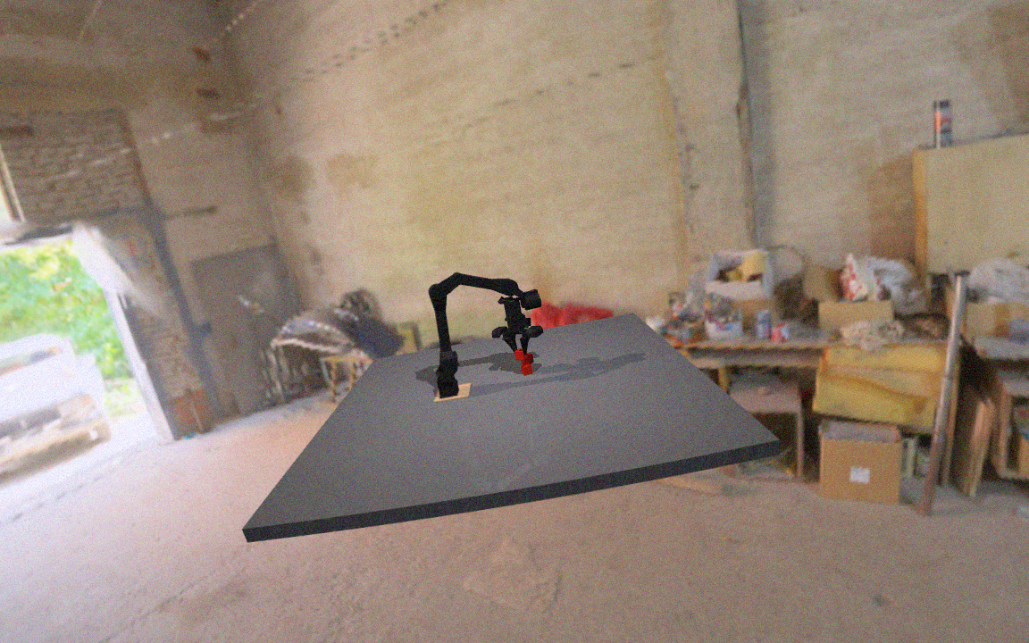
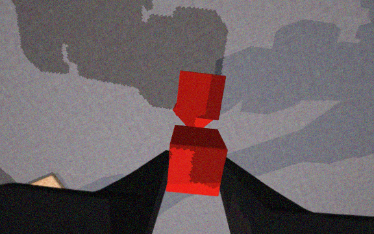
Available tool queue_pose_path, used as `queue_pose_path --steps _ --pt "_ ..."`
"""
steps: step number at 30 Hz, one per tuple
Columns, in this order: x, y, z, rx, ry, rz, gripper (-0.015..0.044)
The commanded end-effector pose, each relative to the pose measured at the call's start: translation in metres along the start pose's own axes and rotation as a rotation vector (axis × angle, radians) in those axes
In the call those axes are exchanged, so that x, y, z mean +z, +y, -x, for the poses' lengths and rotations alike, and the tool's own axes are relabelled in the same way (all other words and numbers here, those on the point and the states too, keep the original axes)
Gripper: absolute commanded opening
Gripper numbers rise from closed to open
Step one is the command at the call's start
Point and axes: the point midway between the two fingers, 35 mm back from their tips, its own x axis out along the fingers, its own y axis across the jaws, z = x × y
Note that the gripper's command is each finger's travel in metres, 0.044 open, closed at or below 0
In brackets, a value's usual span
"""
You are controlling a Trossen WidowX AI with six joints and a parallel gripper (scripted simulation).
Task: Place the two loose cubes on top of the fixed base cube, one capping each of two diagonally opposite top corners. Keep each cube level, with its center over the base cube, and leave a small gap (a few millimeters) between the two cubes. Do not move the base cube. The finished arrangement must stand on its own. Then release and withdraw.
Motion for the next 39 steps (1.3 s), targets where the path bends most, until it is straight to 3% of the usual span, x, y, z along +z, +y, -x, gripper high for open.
queue_pose_path --steps 1,39 --pt "-0.001 0.0 -0.002 -0.002 0.006 0.005 0.0105" --pt "0.0 -0.001 -0.033 -0.003 0.003 0.008 0.0105"
